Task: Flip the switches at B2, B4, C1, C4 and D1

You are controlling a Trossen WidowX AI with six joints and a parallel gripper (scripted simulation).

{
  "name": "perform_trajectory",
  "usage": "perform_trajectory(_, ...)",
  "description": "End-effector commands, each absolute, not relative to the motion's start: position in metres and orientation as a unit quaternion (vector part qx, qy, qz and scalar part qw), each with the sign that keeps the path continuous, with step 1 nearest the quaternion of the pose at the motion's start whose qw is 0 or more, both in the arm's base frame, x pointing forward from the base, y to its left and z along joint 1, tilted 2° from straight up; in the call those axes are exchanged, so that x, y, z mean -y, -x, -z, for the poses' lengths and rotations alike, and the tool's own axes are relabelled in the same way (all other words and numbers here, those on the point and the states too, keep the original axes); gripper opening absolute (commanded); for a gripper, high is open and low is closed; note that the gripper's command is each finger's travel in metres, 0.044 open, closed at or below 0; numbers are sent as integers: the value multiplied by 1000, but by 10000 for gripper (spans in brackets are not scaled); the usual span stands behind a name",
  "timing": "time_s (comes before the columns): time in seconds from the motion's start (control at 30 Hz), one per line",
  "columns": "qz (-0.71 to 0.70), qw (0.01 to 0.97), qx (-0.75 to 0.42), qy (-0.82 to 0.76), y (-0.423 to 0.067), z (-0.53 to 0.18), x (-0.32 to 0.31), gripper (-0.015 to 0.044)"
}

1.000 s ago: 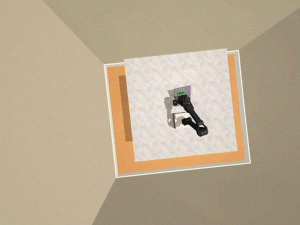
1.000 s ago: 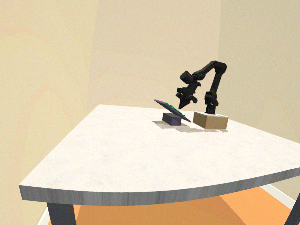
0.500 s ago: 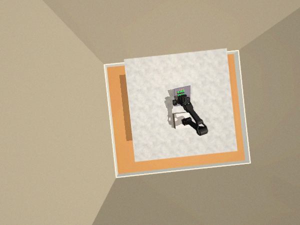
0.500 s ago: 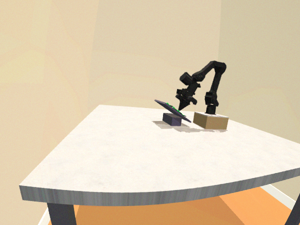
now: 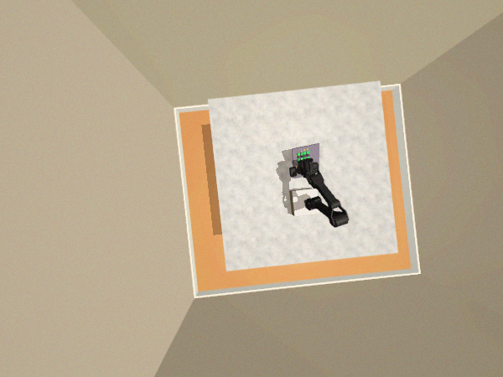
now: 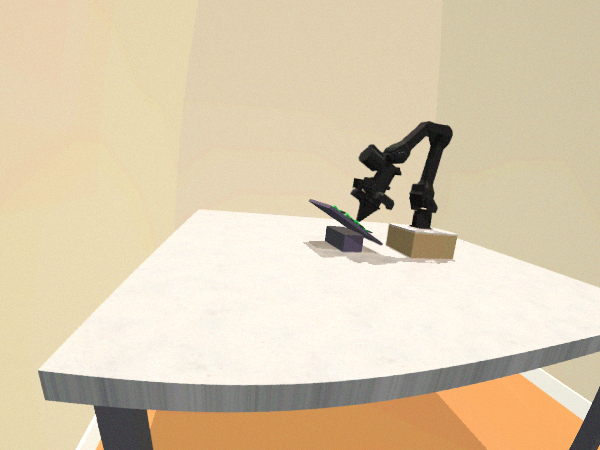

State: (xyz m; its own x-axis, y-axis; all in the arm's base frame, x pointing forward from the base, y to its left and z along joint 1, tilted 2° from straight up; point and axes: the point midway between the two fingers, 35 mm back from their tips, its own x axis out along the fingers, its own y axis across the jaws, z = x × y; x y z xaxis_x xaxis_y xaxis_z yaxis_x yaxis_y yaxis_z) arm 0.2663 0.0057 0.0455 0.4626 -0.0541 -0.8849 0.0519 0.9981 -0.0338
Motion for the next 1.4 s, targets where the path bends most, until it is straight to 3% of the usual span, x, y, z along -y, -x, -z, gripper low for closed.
perform_trajectory(0.0, 28, 856, -517, 3, -267, -45, -6, 0)
perform_trajectory(1.2, 28, 856, -517, 3, -269, -41, -6, 0)
perform_trajectory(1.37, 30, 859, -511, 2, -252, -75, -8, 0)
